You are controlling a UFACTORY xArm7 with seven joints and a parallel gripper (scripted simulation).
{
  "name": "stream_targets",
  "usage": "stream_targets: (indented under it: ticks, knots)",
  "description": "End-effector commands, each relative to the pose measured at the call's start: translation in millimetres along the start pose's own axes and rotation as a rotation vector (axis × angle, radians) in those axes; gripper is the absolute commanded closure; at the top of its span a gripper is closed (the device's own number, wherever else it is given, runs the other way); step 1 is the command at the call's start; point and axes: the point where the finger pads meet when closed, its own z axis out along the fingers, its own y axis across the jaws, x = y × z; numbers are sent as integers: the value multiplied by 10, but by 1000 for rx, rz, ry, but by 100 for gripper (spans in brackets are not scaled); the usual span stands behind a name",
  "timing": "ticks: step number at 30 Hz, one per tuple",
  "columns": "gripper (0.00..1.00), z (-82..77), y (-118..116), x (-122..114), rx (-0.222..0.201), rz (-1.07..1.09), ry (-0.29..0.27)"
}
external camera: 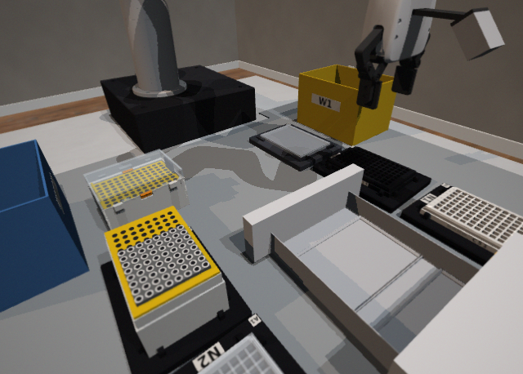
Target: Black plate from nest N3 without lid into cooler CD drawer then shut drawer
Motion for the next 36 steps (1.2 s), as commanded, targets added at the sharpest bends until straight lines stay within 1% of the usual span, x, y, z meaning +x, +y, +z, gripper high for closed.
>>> stream_targets:
  ticks: [1,15,17,32,34,36]
  knots:
    - [0,26,-8,17,1,0,5]
    - [0,259,-8,17,1,0,5]
    - [0,259,-8,17,1,0,5]
    - [0,509,-8,18,1,0,5]
    - [0,509,-8,18,1,0,5]
    - [0,543,-8,18,1,0,5]
